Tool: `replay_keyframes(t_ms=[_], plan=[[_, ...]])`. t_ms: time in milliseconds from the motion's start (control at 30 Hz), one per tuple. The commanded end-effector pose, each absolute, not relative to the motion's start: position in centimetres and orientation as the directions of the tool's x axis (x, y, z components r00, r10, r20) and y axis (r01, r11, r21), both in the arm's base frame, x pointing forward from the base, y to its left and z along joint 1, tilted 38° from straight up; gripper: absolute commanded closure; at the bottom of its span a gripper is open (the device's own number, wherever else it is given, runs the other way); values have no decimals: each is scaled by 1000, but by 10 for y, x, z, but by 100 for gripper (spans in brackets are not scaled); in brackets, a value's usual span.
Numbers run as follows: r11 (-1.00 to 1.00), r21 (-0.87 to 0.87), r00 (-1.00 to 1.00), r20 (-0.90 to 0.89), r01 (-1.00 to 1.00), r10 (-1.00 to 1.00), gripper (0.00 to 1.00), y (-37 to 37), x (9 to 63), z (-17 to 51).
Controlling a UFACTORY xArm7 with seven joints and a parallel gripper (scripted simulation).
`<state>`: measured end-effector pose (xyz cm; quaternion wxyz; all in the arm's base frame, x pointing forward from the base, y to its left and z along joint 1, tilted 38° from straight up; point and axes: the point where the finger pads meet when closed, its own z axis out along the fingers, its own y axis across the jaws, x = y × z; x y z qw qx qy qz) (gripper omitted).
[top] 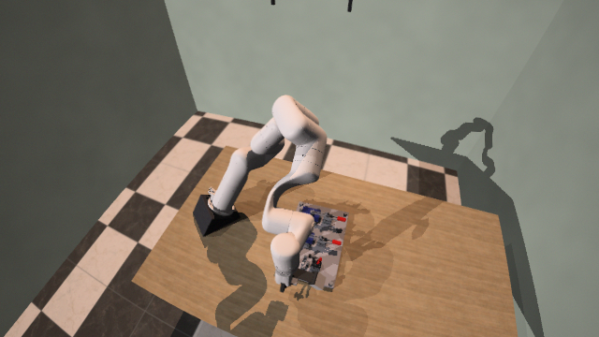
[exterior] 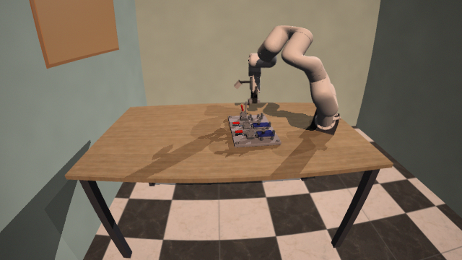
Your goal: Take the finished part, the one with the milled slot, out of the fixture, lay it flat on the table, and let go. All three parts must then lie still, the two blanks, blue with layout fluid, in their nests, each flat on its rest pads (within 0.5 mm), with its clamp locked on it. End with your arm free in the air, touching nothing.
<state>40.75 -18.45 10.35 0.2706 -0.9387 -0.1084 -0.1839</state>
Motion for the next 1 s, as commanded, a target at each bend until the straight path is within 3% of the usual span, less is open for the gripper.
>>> replay_keyframes(t_ms=[0, 967], plan=[[-832, -466, 908, 406, 302, 102, 100, -193, 410, 101], [-832, -466, 908, 406, 302, 102, 100, -206, 415, 94]])
